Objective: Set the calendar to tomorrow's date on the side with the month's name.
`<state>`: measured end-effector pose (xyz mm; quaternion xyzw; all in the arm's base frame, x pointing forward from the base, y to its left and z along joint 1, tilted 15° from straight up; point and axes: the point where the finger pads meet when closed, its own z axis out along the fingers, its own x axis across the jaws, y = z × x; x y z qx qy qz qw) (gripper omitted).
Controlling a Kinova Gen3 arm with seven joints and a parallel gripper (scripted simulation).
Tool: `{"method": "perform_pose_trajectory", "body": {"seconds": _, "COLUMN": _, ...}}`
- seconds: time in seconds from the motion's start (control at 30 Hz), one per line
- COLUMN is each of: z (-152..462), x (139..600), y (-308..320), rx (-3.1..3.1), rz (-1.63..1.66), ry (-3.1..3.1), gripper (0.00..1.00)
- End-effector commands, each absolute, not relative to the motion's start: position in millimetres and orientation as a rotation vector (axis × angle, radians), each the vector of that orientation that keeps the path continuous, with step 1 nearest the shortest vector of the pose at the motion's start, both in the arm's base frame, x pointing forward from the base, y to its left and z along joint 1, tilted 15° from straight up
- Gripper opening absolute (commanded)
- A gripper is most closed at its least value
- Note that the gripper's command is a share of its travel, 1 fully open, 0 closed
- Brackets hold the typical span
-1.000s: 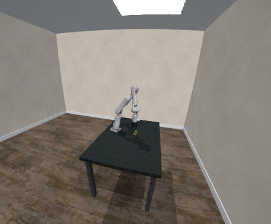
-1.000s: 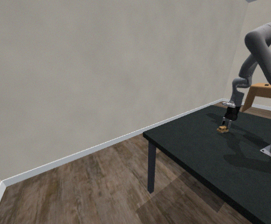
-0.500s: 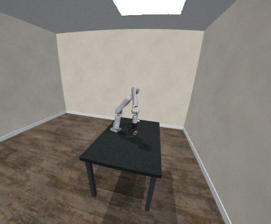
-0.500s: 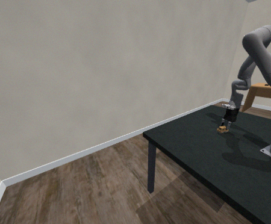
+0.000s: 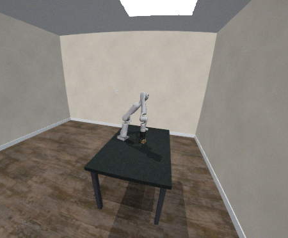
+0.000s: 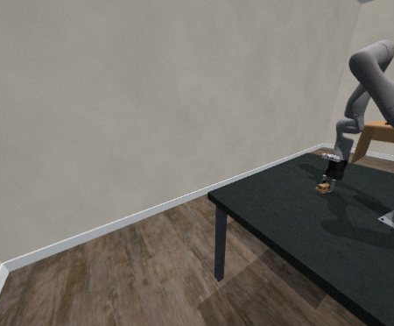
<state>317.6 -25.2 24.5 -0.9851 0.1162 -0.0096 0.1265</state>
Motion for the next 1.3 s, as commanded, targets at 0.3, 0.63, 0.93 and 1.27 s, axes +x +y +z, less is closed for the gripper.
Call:
{"method": "perform_pose_trajectory", "body": {"seconds": 0.3, "z": 24.5, "x": 317.6, "y": -25.5, "rx": -2.868, "rz": -0.028, "ry": 0.340, "gripper": 0.87}}
{"method": "perform_pose_trajectory", "body": {"seconds": 0.63, "z": 24.5, "x": 317.6, "y": -25.5, "rx": -2.868, "rz": -0.028, "ry": 0.340, "gripper": 0.87}}
{"method": "perform_pose_trajectory", "body": {"seconds": 0.93, "z": 24.5, "x": 317.6, "y": -25.5, "rx": -2.868, "rz": -0.028, "ry": 0.340, "gripper": 0.87}}
{"method": "perform_pose_trajectory", "body": {"seconds": 1.27, "z": 24.5, "x": 317.6, "y": -25.5, "rx": -2.868, "rz": -0.028, "ry": 0.340, "gripper": 0.57}}
